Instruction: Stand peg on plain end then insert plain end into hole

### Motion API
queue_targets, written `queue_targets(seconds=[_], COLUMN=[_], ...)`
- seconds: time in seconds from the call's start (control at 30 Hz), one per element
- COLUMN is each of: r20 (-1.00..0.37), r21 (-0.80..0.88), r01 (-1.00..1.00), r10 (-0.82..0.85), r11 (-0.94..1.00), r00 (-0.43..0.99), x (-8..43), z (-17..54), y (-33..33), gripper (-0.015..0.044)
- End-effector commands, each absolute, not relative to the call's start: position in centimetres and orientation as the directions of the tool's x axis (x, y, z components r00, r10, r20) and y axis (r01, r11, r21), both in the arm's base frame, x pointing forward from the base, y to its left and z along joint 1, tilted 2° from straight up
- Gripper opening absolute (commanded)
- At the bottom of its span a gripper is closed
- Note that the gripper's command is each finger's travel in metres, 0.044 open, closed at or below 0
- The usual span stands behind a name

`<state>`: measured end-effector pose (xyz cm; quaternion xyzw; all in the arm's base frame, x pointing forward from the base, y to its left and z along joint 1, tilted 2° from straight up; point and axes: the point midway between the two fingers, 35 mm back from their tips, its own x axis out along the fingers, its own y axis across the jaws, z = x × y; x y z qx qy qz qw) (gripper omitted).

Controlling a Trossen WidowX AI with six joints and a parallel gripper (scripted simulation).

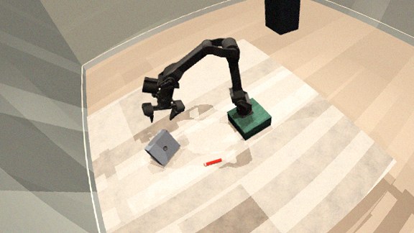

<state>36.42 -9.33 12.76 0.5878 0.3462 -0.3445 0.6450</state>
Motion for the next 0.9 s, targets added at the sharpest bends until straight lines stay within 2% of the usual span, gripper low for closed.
queue_targets(seconds=[0.0,0.43,0.87], r20=[-0.869,-0.924,-0.974], r21=[0.489,0.354,0.186], r01=[0.859,0.789,0.569], r10=[-0.002,0.061,0.074], r11=[0.153,0.501,0.801], r00=[0.495,0.376,0.213], x=[36.7,35.7,32.5], z=[12.0,10.5,8.3], y=[-7.1,0.5,7.6], gripper=[0.044,0.044,0.044])
